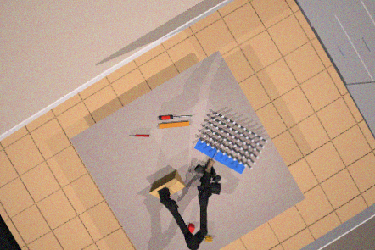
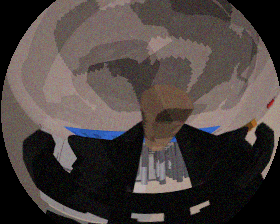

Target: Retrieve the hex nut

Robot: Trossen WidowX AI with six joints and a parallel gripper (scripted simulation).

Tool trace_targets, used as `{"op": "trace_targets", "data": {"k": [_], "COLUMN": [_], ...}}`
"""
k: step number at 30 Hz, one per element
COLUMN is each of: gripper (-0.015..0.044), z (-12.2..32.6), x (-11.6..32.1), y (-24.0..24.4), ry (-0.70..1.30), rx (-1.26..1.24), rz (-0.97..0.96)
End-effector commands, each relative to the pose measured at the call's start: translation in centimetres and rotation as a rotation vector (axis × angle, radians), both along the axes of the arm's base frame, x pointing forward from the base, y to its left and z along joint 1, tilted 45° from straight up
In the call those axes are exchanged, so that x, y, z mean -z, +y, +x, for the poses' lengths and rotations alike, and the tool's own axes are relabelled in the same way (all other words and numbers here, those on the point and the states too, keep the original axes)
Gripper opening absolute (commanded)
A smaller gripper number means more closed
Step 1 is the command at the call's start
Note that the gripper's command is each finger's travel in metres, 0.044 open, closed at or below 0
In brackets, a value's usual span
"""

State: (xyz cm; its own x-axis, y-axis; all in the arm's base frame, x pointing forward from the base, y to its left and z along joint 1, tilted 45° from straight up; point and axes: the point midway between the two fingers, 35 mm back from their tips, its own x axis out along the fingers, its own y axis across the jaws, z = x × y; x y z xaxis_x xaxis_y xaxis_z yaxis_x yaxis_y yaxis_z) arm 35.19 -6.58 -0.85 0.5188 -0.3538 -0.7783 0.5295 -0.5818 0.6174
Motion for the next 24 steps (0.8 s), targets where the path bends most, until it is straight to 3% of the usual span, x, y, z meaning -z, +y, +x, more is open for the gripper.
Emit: {"op": "trace_targets", "data": {"k": [1,24], "gripper": [0.0000,0.0000], "z": [-0.3,-1.6], "x": [-0.1,-0.6], "y": [-0.1,-0.6], "ry": [0.002,0.003], "rx": [-0.006,-0.006], "rz": [-0.001,-0.002]}}
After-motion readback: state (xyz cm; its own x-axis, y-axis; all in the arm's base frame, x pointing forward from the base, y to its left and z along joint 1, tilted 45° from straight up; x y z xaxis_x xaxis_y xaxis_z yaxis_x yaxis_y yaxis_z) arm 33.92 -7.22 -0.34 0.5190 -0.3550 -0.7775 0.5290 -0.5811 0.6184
